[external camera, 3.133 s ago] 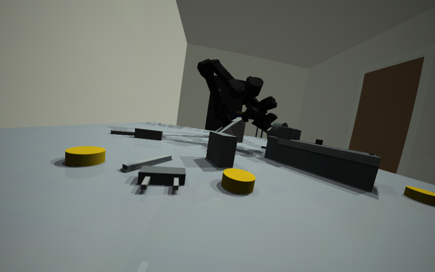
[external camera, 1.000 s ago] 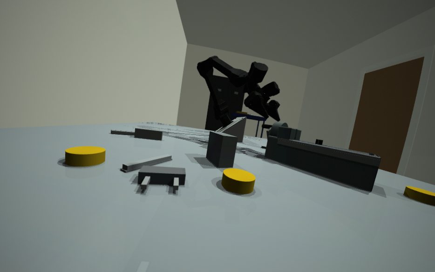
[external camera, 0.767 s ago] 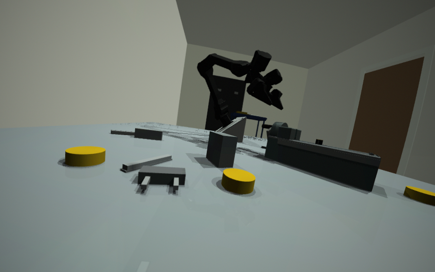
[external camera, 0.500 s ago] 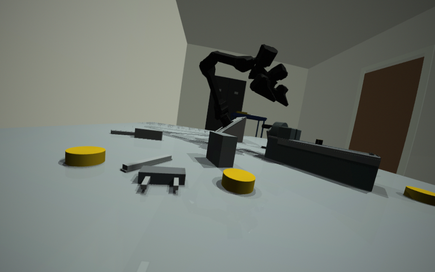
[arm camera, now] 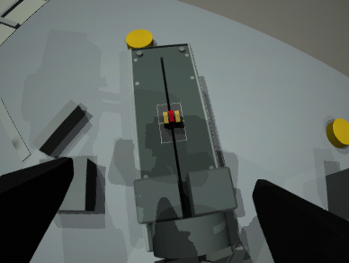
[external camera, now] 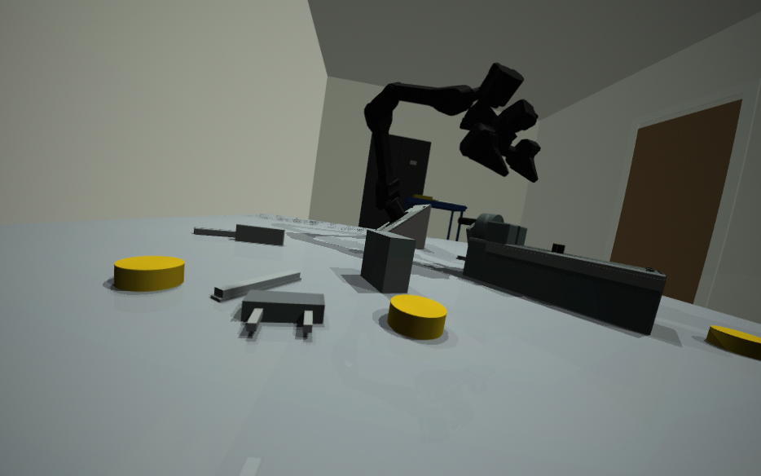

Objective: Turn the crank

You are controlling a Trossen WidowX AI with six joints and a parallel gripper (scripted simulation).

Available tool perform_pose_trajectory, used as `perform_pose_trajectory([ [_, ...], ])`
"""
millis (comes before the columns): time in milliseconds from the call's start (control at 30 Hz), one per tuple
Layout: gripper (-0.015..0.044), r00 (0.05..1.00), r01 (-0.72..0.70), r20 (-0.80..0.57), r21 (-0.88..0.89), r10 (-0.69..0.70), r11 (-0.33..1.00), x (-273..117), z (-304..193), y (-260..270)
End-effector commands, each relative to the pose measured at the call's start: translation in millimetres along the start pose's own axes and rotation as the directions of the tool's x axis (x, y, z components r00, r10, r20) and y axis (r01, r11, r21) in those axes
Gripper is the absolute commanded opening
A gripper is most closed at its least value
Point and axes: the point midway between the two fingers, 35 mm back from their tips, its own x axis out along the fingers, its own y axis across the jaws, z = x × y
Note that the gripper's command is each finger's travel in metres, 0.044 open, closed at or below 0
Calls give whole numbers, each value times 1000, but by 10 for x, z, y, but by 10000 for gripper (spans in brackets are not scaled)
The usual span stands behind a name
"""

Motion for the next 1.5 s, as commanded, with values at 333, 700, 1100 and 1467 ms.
perform_pose_trajectory([
  [333,440,998,60,-24,114,-57,992,410,126,79],
  [700,440,998,66,-26,124,-64,990,652,-51,59],
  [1100,440,998,66,-26,124,-64,990,652,-51,59],
  [1467,440,997,68,-28,127,-65,990,272,263,100],
])
